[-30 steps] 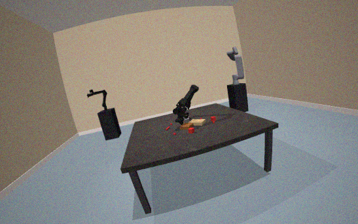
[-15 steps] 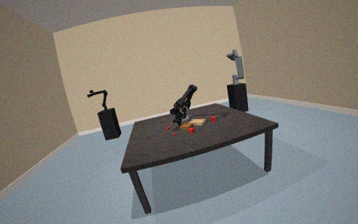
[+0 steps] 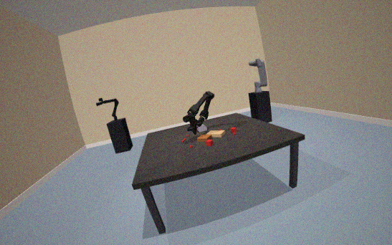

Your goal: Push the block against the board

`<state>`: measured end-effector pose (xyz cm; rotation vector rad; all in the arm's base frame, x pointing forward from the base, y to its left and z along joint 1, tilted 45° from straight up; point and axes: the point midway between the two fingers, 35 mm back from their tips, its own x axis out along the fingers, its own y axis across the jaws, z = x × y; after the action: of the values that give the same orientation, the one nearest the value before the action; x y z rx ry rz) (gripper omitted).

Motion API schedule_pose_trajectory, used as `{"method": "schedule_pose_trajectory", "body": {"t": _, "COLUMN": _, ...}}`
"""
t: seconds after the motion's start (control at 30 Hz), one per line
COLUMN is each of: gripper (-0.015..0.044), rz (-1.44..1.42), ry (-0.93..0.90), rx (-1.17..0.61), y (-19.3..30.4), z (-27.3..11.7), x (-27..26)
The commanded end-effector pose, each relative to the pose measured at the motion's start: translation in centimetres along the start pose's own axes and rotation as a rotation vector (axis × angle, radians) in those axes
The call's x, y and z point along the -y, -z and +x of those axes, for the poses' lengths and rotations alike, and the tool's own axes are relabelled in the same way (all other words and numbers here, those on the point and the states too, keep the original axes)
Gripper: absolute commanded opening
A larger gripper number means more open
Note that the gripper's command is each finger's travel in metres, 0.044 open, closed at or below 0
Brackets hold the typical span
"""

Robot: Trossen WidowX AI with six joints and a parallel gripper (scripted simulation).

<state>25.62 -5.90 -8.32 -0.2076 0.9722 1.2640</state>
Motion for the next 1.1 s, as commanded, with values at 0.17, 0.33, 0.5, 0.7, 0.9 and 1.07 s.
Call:
{"method": "schedule_pose_trajectory", "body": {"t": 0.17, "gripper": 0.0, "rz": -0.002, "ry": 0.026, "rx": -0.009, "y": -1.0, "z": -2.3, "x": 0.6}}
{"method": "schedule_pose_trajectory", "body": {"t": 0.33, "gripper": 0.0, "rz": 0.057, "ry": 0.048, "rx": -0.037, "y": -8.2, "z": -2.9, "x": 1.5}}
{"method": "schedule_pose_trajectory", "body": {"t": 0.5, "gripper": 0.0, "rz": 0.109, "ry": 0.059, "rx": -0.035, "y": -16.5, "z": -2.8, "x": 0.2}}
{"method": "schedule_pose_trajectory", "body": {"t": 0.7, "gripper": 0.0, "rz": 0.164, "ry": 0.039, "rx": -0.005, "y": -26.0, "z": -2.3, "x": -4.4}}
{"method": "schedule_pose_trajectory", "body": {"t": 0.9, "gripper": 0.0, "rz": 0.188, "ry": 0.017, "rx": 0.012, "y": -29.8, "z": -2.2, "x": -7.4}}
{"method": "schedule_pose_trajectory", "body": {"t": 1.07, "gripper": 0.0, "rz": 0.188, "ry": 0.017, "rx": 0.012, "y": -29.8, "z": -1.0, "x": -7.3}}
